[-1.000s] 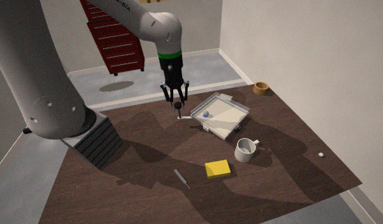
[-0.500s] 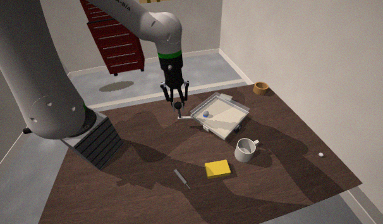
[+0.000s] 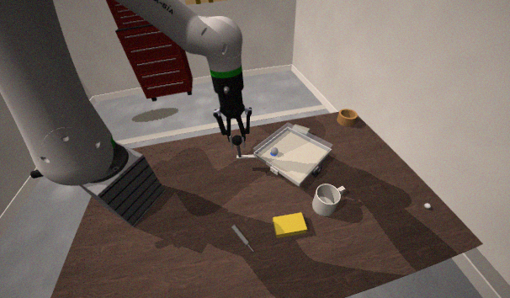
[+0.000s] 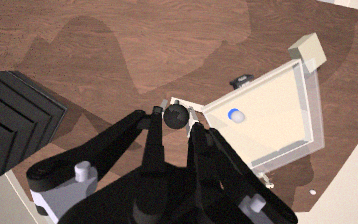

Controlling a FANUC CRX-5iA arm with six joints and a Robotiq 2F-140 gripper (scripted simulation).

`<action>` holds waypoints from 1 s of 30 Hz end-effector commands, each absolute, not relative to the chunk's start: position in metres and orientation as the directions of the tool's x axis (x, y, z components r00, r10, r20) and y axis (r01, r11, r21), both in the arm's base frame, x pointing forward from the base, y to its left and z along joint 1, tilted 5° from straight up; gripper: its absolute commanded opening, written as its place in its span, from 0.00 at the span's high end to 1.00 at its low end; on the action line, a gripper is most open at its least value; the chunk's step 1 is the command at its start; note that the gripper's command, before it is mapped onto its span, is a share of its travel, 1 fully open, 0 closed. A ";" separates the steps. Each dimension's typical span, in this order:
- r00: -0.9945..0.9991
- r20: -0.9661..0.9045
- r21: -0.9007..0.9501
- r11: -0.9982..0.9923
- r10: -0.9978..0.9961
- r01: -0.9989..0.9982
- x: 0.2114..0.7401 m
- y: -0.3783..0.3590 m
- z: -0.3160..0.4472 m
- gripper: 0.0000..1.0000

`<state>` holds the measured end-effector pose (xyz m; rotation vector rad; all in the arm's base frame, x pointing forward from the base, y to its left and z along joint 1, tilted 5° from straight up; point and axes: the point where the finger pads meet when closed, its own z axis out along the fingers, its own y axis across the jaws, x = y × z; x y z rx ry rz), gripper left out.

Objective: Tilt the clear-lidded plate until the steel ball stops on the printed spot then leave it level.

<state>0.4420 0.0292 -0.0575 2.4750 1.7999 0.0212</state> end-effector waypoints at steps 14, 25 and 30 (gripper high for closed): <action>0.309 -0.036 0.074 -0.306 0.950 0.949 0.442 0.029 -0.057 0.90; 0.309 -0.036 0.074 -0.306 0.950 0.949 0.442 0.029 -0.057 0.90; 0.309 -0.036 0.074 -0.306 0.950 0.949 0.442 0.029 -0.057 0.58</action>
